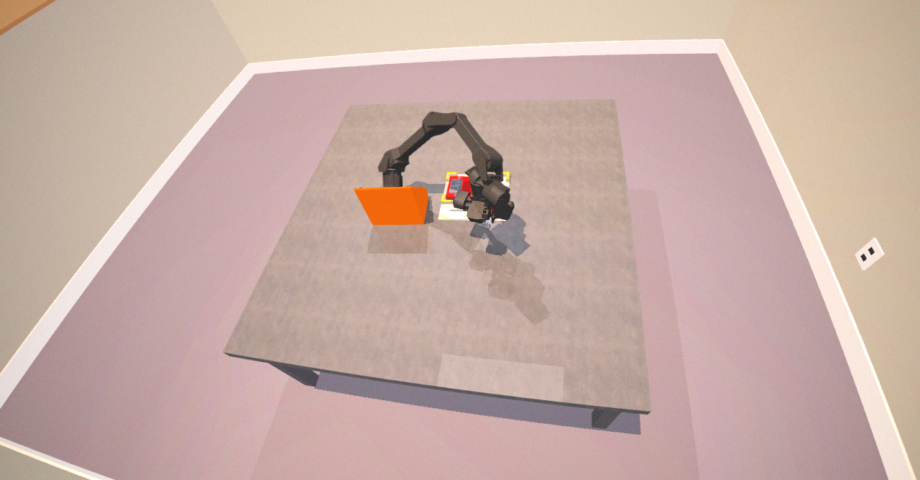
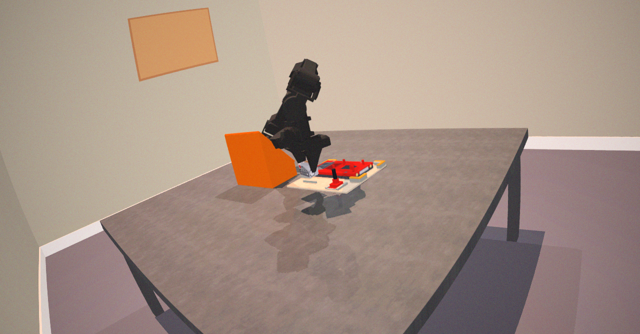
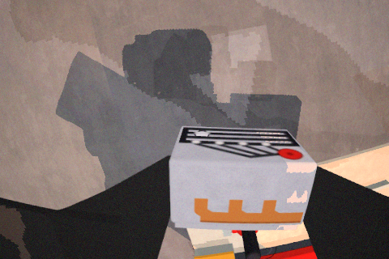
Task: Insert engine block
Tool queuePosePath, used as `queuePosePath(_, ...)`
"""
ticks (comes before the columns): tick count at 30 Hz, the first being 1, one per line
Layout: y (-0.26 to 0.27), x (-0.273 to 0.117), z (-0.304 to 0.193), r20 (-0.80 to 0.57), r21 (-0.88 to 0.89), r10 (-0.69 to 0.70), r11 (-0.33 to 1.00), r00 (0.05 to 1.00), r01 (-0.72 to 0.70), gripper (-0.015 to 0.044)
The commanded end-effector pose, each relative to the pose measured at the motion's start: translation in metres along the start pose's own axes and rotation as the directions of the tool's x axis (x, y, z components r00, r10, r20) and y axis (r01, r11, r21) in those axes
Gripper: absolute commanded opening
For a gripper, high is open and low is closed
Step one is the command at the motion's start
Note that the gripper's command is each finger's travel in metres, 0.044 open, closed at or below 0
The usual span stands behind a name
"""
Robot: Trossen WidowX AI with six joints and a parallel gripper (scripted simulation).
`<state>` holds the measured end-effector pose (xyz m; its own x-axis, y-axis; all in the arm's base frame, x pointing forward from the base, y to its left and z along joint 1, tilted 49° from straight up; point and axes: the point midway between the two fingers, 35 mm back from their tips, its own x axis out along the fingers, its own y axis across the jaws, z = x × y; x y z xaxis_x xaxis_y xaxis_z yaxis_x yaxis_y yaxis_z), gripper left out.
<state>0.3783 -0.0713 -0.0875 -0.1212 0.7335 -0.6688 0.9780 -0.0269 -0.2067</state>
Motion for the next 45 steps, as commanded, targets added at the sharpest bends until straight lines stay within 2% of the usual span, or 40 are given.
queuePosePath(1,0.001,-0.018,0.001,0.007,-0.010,0.011,1.000,1.000,-0.011,0.0000)
queuePosePath(12,-0.004,-0.045,0.000,0.005,-0.011,0.009,1.000,1.000,-0.009,0.0000)
queuePosePath(19,-0.002,-0.026,0.009,0.005,-0.011,0.009,1.000,1.000,-0.009,0.0000)
queuePosePath(29,-0.001,-0.028,0.005,0.047,-0.011,0.009,1.000,0.999,-0.008,0.0000)
queuePosePath(37,-0.002,-0.025,-0.001,0.238,-0.011,0.000,1.000,0.971,0.003,0.0000)
queuePosePath(45,-0.002,-0.020,-0.009,0.488,-0.007,-0.005,1.000,0.873,0.009,0.0000)
